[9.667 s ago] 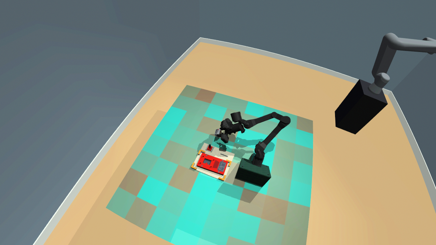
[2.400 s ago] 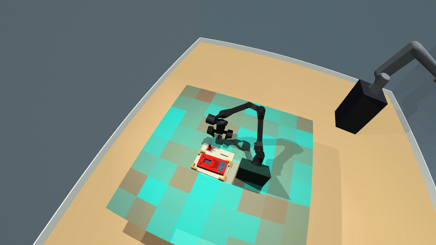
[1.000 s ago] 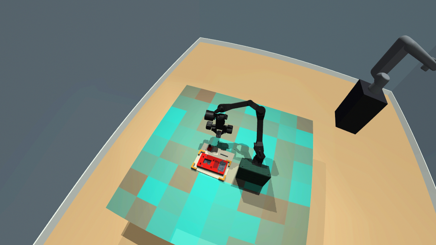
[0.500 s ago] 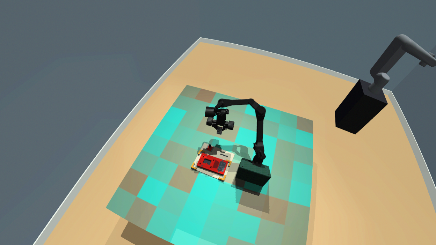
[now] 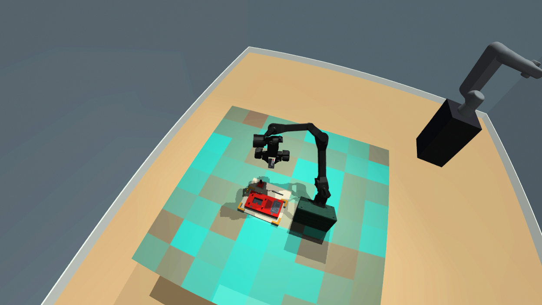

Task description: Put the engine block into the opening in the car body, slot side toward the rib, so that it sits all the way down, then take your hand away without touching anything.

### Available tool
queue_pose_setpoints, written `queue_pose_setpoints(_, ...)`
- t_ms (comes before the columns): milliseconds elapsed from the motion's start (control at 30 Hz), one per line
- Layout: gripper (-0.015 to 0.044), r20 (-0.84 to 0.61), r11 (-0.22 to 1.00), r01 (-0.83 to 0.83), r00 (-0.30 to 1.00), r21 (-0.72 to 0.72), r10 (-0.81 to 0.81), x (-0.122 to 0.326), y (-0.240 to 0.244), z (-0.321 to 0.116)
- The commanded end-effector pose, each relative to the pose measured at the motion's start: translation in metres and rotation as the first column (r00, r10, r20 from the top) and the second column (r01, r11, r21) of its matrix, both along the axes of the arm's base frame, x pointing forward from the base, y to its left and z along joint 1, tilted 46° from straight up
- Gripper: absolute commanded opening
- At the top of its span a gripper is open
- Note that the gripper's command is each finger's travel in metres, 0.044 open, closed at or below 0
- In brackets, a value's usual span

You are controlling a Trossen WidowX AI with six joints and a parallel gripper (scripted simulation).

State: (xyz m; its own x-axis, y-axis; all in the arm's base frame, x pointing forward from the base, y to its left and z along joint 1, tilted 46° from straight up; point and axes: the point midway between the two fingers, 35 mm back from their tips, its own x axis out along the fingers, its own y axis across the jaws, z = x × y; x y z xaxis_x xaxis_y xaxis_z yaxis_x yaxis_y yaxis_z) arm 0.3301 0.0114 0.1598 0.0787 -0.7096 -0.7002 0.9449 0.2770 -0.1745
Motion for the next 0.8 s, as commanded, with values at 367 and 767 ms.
queue_pose_setpoints(367,0.0,-0.219,0.978,-0.208,0.954,0.01,0.205,0.009,0.025,-0.046)
queue_pose_setpoints(767,0.0,-0.38,0.928,-0.37,0.853,0.043,0.358,0.013,0.042,-0.081)
